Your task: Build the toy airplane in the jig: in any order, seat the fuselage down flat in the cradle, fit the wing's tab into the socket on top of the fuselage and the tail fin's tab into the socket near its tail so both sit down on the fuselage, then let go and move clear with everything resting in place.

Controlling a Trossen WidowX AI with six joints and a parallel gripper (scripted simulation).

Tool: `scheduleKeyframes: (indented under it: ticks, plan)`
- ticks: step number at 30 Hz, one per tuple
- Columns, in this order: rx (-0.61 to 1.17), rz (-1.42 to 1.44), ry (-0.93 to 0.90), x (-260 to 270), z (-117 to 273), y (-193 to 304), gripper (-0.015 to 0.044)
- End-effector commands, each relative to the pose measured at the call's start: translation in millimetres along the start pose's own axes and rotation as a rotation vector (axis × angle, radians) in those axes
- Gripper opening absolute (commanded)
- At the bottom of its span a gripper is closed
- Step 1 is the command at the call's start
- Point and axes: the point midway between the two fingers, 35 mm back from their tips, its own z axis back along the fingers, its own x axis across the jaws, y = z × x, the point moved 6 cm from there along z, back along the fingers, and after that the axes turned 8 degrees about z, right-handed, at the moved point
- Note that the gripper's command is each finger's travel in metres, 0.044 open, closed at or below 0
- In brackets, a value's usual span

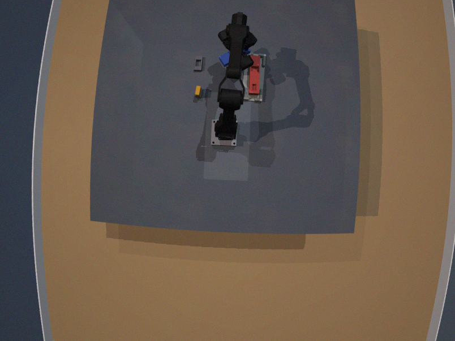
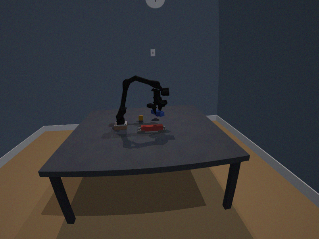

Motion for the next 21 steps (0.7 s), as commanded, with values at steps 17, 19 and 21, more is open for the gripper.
scheduleKeyframes:
  ticks: [17,19,21]
  plan:
    - [-0.023,-0.393,0.007,-56.9,-7.8,-33.4,0.0000]
    - [-0.024,-0.431,0.008,-62.6,-8.7,-36.1,0.0000]
    - [-0.026,-0.469,0.009,-68.3,-9.6,-38.6,0.0000]
